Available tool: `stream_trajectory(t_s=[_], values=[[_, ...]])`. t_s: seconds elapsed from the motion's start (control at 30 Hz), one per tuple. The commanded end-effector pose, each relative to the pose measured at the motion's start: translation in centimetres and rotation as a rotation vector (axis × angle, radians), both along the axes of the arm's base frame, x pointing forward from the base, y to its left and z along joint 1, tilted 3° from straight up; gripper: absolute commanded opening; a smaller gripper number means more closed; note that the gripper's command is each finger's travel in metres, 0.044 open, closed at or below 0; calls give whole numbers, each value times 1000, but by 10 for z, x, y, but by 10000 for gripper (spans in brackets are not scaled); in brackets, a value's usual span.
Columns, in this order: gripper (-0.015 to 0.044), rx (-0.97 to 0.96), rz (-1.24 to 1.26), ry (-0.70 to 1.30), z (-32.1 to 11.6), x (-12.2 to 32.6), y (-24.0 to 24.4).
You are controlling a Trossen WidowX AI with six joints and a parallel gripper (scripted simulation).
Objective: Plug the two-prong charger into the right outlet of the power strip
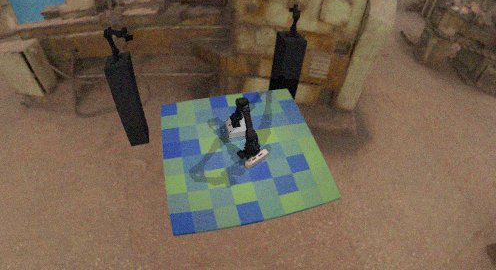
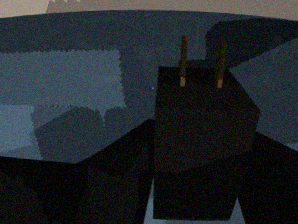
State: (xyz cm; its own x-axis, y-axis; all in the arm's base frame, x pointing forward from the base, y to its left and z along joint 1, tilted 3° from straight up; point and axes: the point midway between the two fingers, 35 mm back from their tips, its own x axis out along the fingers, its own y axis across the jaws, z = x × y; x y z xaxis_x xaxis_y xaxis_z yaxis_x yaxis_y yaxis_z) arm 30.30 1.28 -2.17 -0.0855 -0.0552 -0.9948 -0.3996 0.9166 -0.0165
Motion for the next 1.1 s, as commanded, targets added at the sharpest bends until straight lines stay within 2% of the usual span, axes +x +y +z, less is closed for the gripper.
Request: stream_trajectory(t_s=[0.0,1.07], values=[[0,5,-6,-1,0,1,1],[0,5,-6,-1,1,7,4]])
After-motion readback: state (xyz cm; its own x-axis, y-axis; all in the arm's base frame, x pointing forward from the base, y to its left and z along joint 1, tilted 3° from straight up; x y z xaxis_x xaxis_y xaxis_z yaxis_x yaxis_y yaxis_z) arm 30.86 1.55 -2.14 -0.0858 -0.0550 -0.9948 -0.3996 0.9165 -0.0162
